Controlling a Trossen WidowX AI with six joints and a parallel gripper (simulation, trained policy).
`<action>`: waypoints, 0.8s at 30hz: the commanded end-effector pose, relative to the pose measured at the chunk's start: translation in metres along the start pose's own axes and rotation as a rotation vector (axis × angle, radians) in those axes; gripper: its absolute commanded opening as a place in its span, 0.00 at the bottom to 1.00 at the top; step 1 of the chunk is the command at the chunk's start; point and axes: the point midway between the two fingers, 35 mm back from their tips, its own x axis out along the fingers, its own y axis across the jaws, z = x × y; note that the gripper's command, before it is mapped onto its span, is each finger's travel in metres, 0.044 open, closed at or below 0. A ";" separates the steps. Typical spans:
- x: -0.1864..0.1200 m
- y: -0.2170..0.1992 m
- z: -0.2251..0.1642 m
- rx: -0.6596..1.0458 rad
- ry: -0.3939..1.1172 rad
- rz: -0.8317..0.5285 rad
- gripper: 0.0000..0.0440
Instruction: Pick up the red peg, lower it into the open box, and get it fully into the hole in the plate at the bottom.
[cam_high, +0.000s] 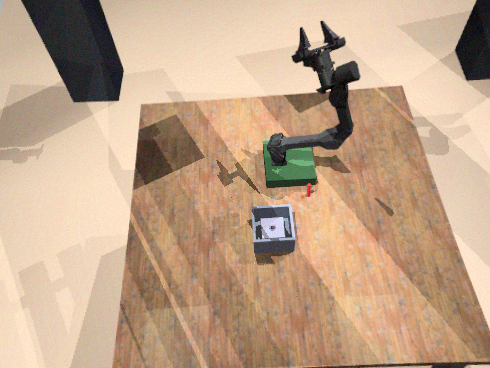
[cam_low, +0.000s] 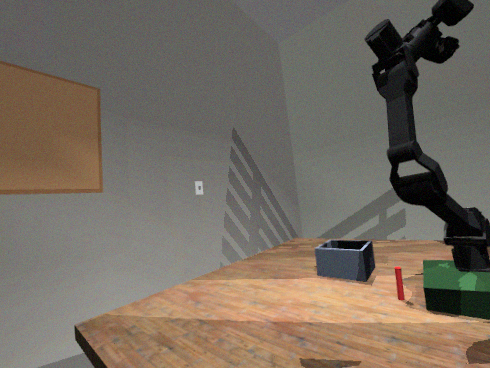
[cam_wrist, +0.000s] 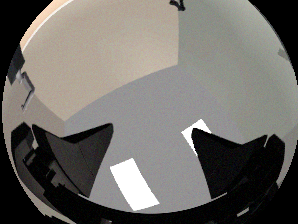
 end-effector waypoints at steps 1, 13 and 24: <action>0.001 -0.002 0.004 -0.011 -0.010 -0.013 0.97; 0.015 -0.064 0.087 -0.174 -0.221 -0.313 1.00; -0.003 -0.124 0.157 -0.348 -0.357 -0.630 1.00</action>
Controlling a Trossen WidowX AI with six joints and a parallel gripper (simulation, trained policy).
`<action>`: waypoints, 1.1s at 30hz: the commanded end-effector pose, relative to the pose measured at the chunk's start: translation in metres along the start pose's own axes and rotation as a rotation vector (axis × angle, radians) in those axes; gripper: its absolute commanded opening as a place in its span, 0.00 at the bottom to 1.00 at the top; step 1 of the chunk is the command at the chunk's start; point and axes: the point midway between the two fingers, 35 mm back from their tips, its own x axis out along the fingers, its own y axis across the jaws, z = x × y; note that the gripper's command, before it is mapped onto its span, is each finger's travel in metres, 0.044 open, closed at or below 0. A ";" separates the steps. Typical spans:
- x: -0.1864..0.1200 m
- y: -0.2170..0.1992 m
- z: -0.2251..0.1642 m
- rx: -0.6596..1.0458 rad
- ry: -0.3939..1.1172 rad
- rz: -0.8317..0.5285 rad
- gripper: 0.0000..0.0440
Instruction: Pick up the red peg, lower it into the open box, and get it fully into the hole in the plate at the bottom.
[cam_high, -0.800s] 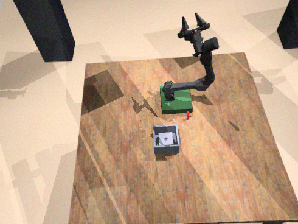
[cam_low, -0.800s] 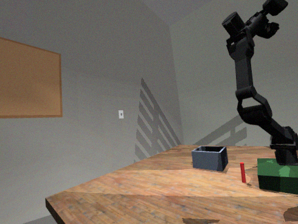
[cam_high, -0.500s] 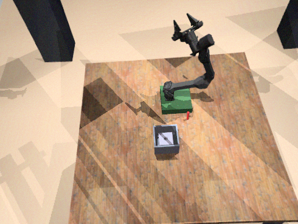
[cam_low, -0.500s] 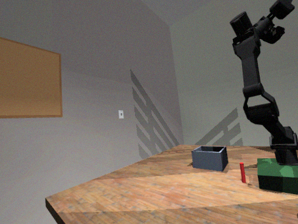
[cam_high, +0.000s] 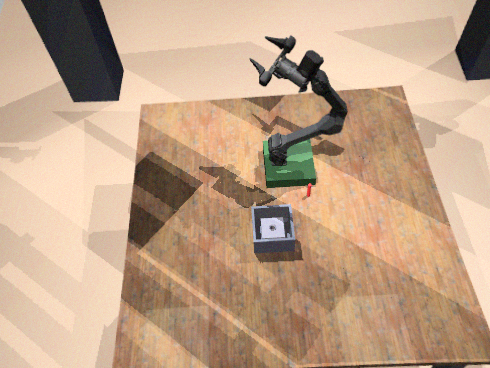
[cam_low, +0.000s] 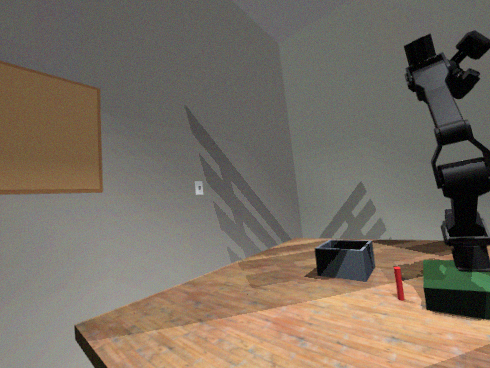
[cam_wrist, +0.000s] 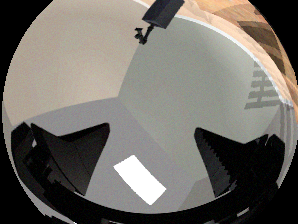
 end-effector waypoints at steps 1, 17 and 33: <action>0.010 -0.026 0.014 -0.071 -0.037 -0.106 1.00; 0.011 -0.134 0.069 -0.384 -0.104 -0.566 1.00; -0.033 -0.216 0.108 -0.734 -0.010 -0.996 1.00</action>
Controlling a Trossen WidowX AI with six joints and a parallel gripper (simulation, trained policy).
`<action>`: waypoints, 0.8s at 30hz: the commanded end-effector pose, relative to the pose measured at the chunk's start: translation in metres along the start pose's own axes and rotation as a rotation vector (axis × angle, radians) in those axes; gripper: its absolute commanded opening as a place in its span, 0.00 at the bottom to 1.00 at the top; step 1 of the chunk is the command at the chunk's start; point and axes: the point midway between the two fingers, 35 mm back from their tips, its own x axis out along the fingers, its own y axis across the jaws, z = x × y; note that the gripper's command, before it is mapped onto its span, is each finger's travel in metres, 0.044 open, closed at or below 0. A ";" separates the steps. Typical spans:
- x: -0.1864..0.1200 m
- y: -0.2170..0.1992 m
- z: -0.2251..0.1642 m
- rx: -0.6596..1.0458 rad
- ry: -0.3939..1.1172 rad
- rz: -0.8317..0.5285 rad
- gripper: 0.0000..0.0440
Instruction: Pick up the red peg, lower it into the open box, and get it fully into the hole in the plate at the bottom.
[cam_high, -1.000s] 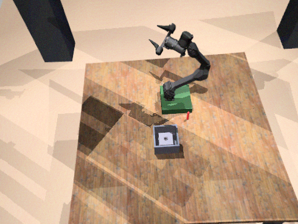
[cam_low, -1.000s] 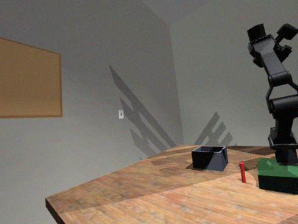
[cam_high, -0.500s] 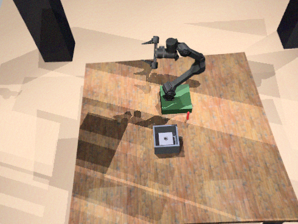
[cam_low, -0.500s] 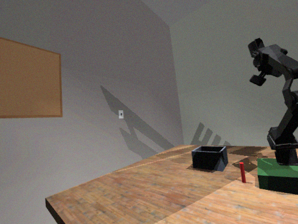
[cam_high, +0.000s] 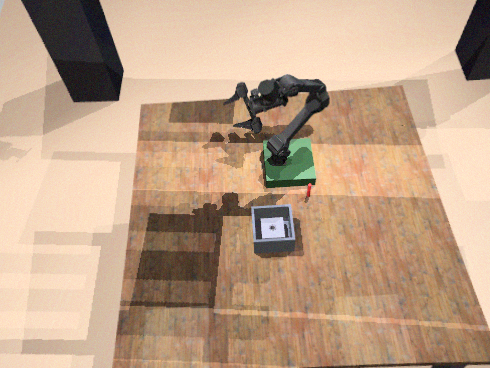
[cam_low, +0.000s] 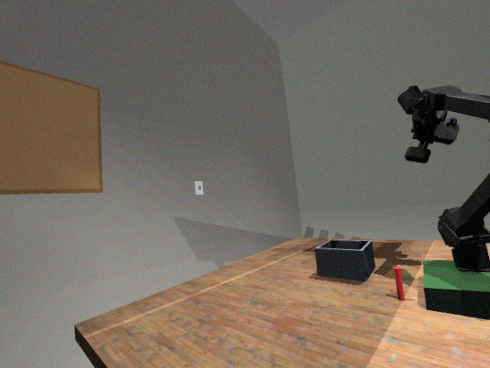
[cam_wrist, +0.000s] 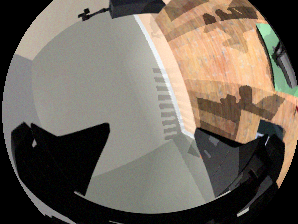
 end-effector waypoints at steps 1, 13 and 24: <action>0.007 -0.021 -0.006 -0.096 0.022 -0.087 1.00; 0.011 -0.088 -0.024 -0.417 0.130 -0.336 1.00; -0.001 -0.147 -0.035 -0.720 0.263 -0.530 1.00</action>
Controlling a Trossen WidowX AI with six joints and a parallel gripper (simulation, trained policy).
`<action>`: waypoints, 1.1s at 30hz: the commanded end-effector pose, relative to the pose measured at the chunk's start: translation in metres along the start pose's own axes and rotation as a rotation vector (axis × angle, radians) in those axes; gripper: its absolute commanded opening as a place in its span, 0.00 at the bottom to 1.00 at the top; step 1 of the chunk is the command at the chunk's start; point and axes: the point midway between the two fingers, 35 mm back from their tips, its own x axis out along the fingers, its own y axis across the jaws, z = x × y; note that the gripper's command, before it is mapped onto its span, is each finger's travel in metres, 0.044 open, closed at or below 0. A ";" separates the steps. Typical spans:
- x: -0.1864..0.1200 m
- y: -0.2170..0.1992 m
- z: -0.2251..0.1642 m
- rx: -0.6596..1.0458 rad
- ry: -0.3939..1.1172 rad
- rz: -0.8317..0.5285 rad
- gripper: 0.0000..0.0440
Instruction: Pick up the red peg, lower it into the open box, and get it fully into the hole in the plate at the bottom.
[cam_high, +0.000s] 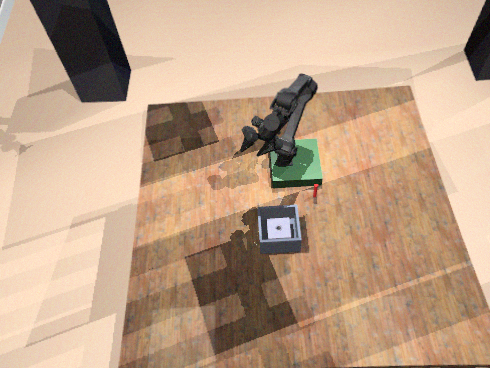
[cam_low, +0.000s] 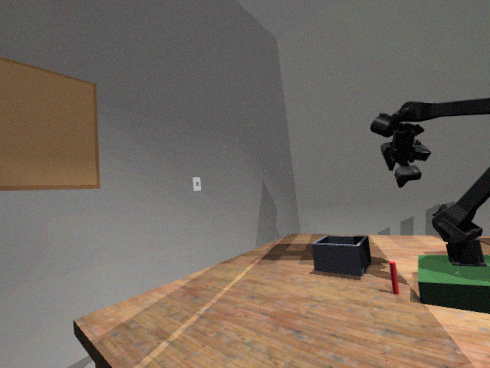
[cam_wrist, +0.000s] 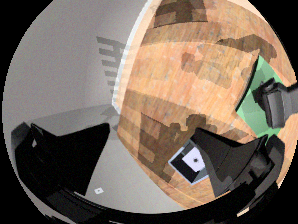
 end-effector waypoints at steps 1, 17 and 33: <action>0.005 -0.015 -0.014 -0.107 0.040 -0.063 1.00; 0.012 -0.087 -0.071 -0.580 0.219 -0.296 1.00; 0.004 -0.186 -0.108 -1.066 0.365 -0.494 1.00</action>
